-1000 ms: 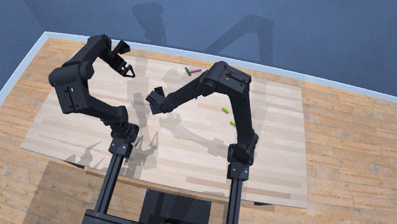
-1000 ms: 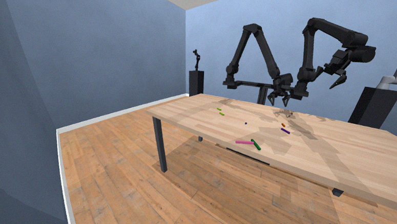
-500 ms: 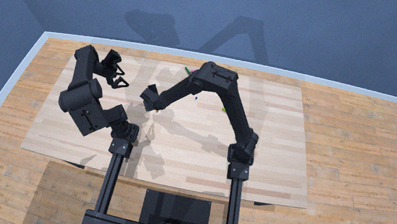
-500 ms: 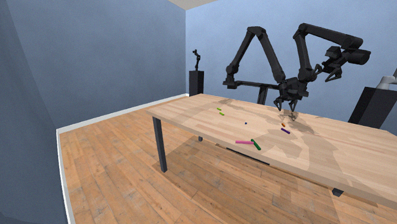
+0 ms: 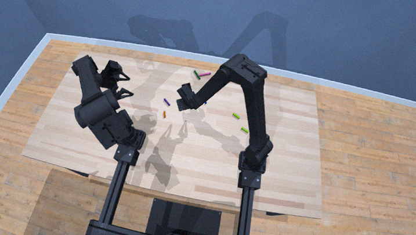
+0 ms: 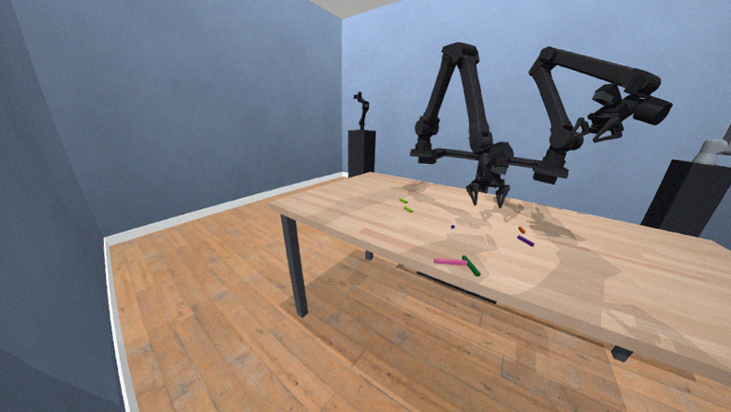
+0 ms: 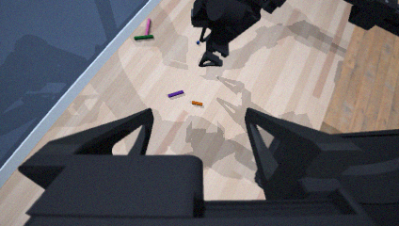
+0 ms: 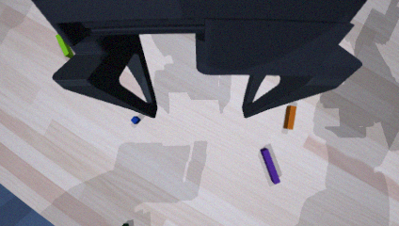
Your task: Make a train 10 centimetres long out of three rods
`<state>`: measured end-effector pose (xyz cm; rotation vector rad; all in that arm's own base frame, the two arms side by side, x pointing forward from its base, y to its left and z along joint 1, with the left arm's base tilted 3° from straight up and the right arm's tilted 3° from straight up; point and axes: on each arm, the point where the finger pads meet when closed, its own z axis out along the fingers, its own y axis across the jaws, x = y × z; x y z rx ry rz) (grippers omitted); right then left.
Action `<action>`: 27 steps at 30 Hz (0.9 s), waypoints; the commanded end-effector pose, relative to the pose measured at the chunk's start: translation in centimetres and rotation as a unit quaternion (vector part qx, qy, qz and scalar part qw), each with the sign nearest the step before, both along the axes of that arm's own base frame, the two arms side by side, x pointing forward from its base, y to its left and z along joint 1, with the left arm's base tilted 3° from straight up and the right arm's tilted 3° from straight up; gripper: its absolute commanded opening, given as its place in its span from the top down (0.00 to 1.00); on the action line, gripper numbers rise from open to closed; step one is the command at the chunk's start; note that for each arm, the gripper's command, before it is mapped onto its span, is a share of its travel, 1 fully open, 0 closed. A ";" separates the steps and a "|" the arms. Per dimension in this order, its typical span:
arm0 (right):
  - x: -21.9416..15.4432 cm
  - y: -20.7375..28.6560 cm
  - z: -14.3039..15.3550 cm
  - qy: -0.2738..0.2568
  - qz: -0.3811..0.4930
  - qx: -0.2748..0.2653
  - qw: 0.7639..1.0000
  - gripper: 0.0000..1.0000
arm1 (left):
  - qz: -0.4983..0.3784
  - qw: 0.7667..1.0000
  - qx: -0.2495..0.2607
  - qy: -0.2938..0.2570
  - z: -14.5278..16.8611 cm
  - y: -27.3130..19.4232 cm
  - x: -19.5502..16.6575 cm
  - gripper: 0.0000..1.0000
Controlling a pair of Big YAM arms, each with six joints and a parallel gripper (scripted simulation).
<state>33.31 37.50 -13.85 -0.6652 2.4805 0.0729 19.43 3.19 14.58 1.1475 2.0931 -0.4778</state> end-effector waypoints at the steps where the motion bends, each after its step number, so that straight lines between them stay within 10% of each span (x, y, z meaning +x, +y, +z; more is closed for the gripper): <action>1: 4.2 -4.0 2.7 -0.029 0.030 0.018 0.999 0.00 | -0.018 1.000 0.001 -0.019 0.7 0.3 0.1 0.00; 15: 7.7 -9.7 -0.9 0.080 -0.112 0.047 0.989 0.00 | -0.024 1.000 0.001 -0.018 0.7 0.1 0.1 0.00; 21: 7.9 -9.7 -3.2 0.164 -0.217 0.038 0.961 0.67 | -0.018 1.000 0.002 0.025 -0.4 -1.3 -0.4 0.00; 27: 7.9 -9.8 -4.5 0.222 -0.303 0.019 0.927 0.67 | -0.039 0.995 0.039 0.086 -2.2 -3.4 -1.6 0.00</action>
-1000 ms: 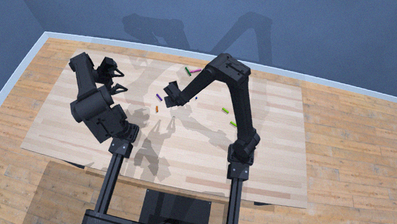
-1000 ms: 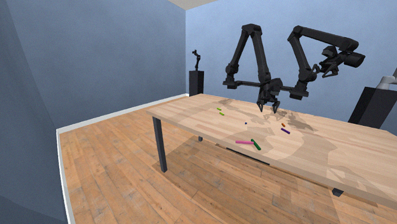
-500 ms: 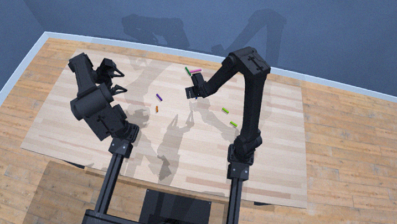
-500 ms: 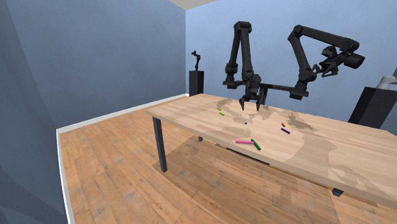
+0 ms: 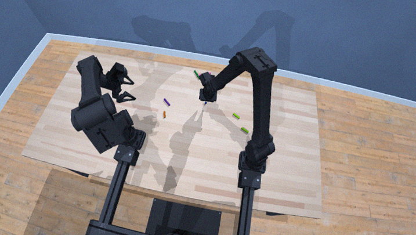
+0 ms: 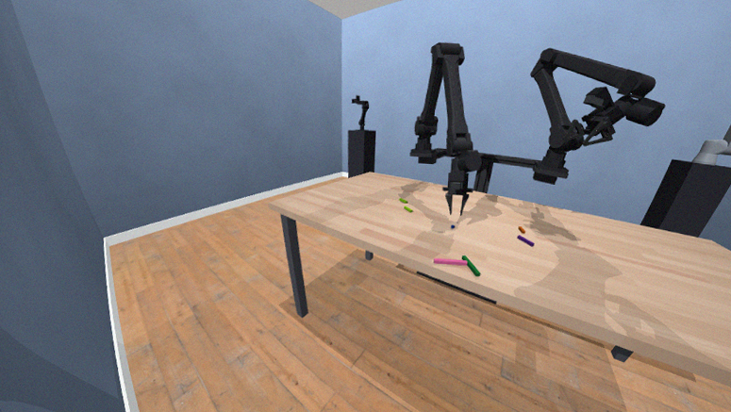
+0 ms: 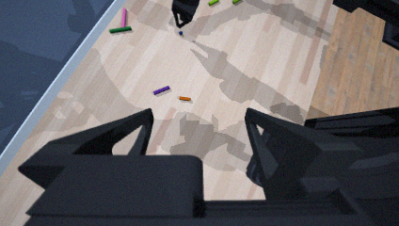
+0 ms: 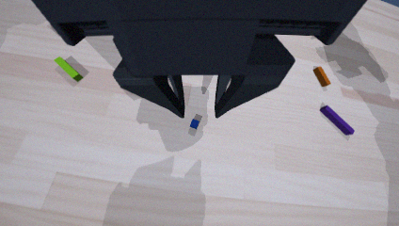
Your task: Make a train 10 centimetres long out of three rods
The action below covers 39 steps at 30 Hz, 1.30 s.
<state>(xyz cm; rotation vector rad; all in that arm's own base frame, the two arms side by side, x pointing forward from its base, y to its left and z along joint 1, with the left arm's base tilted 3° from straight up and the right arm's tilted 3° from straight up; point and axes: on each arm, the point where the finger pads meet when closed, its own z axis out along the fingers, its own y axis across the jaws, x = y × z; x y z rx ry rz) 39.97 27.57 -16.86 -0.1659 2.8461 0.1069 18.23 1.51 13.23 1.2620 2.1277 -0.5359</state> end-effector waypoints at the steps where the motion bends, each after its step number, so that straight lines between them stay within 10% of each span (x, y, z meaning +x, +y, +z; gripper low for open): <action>1: 1.3 0.1 -1.5 0.078 -0.119 -0.012 0.990 0.67 | 0.005 0.999 0.025 0.048 -0.8 -1.7 -0.4 0.00; 19: 1.2 0.2 -2.0 0.134 -0.174 -0.042 0.975 0.67 | -0.009 0.976 0.180 0.120 -4.0 -4.3 -2.5 0.00; 39: 1.7 0.0 -4.8 0.134 -0.173 -0.042 0.975 0.74 | 0.055 0.950 0.306 0.035 -5.7 -6.1 -2.5 0.00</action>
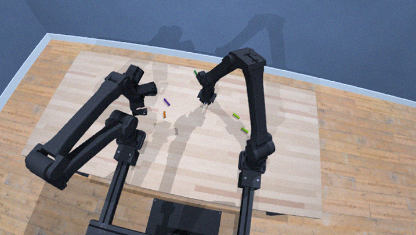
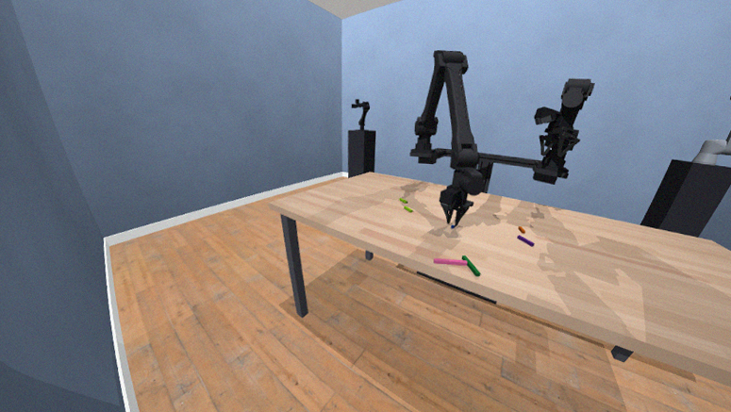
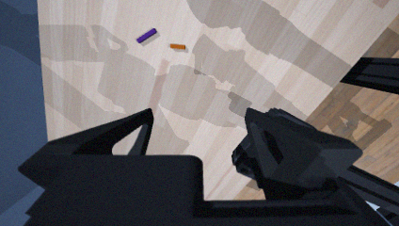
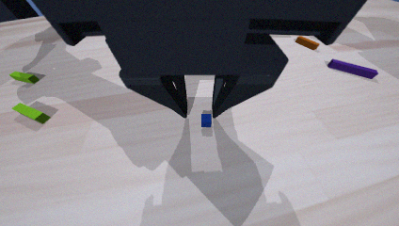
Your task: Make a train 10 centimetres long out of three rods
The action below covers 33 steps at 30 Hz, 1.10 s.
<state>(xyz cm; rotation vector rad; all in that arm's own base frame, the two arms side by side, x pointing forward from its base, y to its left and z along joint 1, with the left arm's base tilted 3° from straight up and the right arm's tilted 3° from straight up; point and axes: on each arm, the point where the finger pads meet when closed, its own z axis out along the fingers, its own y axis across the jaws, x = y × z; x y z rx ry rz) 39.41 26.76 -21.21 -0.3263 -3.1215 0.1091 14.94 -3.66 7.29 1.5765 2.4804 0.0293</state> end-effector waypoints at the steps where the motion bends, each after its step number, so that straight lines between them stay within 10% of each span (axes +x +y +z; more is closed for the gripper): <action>1: 2.4 0.9 -0.5 -0.014 -0.009 0.010 1.000 0.72 | 0.051 0.997 0.023 -0.048 0.2 -1.0 0.9 0.00; 21: 1.2 0.3 -0.2 -0.013 -0.009 0.009 1.000 0.73 | 0.084 0.976 -0.004 -0.199 1.1 -3.9 1.8 0.00; 33: 2.0 0.9 0.3 -0.019 -0.012 0.014 1.000 1.00 | 0.112 0.956 -0.064 -0.262 1.1 -5.9 1.6 0.00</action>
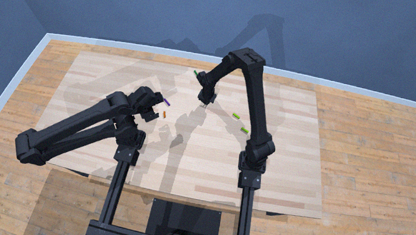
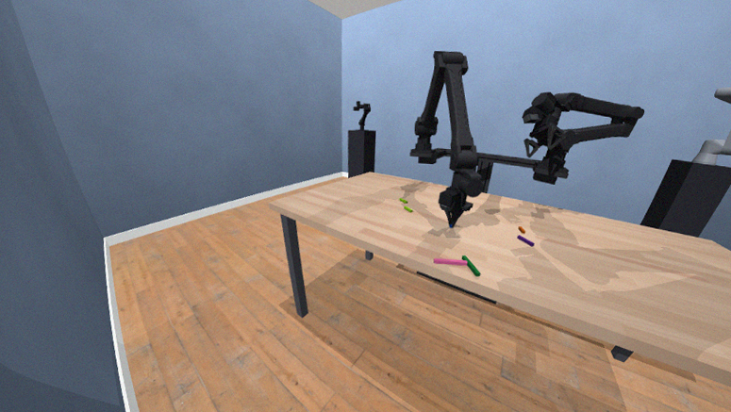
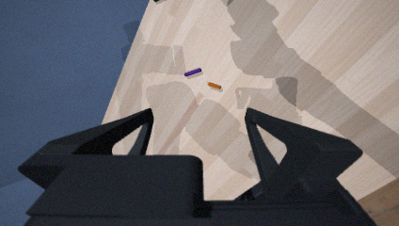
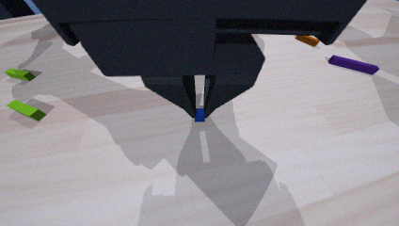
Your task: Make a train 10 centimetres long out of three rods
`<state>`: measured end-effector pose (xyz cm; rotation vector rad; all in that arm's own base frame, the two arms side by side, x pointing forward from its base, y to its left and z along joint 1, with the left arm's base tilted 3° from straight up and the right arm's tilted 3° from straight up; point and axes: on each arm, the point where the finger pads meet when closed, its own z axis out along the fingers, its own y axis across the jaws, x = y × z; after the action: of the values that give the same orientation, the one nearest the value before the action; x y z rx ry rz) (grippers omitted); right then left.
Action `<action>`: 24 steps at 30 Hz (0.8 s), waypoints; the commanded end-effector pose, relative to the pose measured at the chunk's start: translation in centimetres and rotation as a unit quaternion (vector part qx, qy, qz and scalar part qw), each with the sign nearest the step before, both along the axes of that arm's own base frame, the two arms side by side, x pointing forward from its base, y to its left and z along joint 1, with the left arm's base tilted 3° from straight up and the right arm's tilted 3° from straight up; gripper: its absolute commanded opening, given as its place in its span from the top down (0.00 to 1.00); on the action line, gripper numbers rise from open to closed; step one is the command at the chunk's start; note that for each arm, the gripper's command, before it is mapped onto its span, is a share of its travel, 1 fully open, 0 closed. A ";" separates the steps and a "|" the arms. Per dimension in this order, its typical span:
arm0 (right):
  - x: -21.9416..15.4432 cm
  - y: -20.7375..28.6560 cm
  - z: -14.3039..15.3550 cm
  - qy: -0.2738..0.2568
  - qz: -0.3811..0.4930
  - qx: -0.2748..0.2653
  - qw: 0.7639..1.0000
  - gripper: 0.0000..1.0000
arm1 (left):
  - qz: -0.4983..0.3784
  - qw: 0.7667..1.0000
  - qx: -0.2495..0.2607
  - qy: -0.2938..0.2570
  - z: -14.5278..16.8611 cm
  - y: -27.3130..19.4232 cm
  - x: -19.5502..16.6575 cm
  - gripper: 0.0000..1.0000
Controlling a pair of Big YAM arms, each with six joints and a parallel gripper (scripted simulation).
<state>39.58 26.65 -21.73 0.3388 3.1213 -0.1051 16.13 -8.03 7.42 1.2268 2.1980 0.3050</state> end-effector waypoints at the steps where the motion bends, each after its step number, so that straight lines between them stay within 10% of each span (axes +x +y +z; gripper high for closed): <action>1: 2.1 1.3 1.3 -0.022 -0.008 0.016 1.000 1.00 | 0.042 0.996 -0.055 -0.049 1.0 -1.6 0.4 0.00; 24: 2.1 -4.7 5.1 -0.013 0.071 0.010 0.997 0.98 | 0.067 0.957 -0.250 -0.129 3.7 -5.7 -0.9 0.00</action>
<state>40.58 24.64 -17.14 0.2770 3.1146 -0.0829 15.49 -12.13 9.30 0.8906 2.0024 0.0735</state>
